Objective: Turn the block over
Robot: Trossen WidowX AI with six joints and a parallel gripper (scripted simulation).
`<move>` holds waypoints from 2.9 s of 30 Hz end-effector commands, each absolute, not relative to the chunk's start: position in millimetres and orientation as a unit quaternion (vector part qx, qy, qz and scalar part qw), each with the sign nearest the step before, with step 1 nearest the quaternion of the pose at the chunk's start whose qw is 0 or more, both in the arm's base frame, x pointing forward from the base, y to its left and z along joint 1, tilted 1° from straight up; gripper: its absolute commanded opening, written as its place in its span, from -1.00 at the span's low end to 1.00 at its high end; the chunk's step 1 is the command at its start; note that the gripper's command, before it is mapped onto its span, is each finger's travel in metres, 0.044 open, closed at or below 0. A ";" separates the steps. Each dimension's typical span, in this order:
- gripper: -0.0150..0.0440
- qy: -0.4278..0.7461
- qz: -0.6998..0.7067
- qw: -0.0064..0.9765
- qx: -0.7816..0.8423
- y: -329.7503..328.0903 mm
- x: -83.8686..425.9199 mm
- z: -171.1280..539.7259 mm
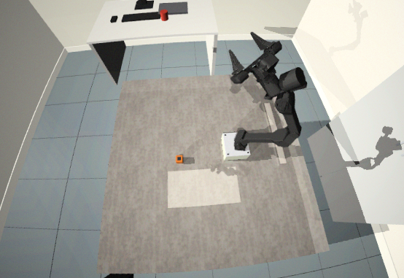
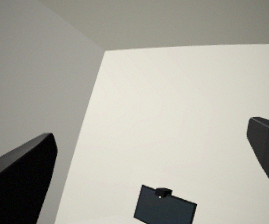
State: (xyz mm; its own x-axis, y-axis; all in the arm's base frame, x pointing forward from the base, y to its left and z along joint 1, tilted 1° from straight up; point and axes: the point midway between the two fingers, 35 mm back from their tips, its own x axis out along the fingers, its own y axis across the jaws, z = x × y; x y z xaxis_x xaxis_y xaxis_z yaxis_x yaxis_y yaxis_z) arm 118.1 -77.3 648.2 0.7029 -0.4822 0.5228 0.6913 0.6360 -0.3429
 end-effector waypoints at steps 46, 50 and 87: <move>1.00 0.702 0.065 0.707 -0.061 102.2 364.6 49.6; 1.00 0.702 0.065 0.707 -0.061 104.2 366.5 49.6; 1.00 0.702 0.065 0.707 -0.060 106.8 368.7 -29.1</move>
